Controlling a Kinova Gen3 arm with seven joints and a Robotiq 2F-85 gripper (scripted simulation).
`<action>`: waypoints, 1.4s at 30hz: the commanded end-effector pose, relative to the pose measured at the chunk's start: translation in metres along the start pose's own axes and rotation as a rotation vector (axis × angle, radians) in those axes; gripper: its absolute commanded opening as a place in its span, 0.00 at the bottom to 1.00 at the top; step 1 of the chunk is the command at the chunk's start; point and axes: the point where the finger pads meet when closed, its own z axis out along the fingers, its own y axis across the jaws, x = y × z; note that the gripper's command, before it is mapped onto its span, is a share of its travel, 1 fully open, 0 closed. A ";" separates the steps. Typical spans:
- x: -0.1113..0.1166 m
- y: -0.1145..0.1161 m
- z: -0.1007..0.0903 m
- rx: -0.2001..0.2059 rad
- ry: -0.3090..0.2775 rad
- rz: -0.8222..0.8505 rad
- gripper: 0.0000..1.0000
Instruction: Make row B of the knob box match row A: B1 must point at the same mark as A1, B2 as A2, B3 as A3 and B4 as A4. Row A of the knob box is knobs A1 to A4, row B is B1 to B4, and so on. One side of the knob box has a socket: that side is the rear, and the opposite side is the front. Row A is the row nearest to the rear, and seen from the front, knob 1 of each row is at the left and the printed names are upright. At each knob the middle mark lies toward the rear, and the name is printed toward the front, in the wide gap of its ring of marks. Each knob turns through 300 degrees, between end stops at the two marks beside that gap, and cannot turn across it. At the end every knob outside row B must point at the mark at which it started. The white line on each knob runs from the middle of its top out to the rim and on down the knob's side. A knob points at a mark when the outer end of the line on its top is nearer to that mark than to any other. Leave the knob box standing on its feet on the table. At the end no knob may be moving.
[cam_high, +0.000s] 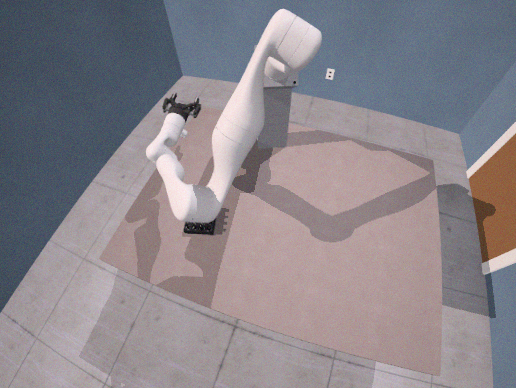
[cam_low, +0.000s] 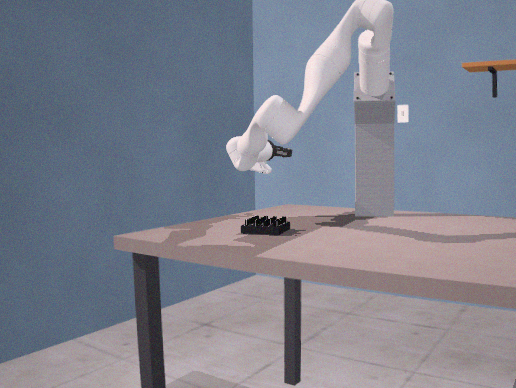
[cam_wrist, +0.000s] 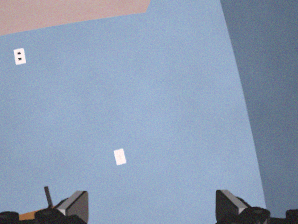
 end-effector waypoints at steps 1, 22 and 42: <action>-0.001 0.000 0.000 0.000 -0.001 0.001 1.00; -0.001 0.000 -0.001 0.001 0.002 0.002 1.00; 0.014 -0.023 -0.064 0.020 0.252 -0.032 1.00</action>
